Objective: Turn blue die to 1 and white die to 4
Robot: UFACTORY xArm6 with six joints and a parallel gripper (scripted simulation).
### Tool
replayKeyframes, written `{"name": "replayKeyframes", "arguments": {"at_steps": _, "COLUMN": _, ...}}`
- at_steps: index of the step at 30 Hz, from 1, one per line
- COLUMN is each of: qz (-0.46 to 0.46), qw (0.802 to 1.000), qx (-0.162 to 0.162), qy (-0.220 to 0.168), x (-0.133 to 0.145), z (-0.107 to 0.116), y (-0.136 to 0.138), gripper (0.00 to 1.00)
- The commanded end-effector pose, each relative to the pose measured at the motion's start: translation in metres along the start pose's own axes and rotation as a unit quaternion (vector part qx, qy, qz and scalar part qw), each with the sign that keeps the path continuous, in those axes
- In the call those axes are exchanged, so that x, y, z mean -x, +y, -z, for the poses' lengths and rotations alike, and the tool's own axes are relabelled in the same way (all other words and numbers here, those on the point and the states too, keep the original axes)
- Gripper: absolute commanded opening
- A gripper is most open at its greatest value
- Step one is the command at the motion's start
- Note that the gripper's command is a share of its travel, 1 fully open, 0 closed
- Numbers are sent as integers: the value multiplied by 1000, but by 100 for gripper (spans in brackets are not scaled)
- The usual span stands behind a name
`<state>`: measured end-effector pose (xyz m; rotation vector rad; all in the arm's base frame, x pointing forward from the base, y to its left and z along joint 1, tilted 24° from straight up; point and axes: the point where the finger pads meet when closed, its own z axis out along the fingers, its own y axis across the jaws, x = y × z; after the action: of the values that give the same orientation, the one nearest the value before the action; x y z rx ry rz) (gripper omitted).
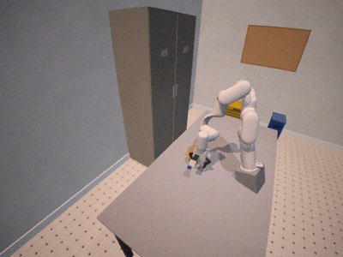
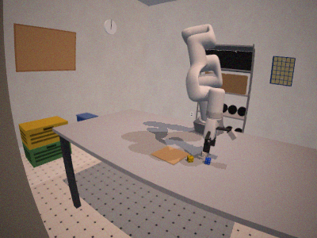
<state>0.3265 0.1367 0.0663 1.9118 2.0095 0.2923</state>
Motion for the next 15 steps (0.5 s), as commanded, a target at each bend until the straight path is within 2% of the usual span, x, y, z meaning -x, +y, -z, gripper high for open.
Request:
{"name": "replayKeyframes", "arguments": {"at_steps": 1, "qz": 0, "qw": 1000, "qx": 1, "qy": 1, "x": 0, "z": 1, "y": 1, "gripper": 100}}
{"name": "replayKeyframes", "arguments": {"at_steps": 15, "qz": 0, "qw": 1000, "qx": 1, "qy": 1, "x": -2, "z": 1, "y": 3, "gripper": 100}}
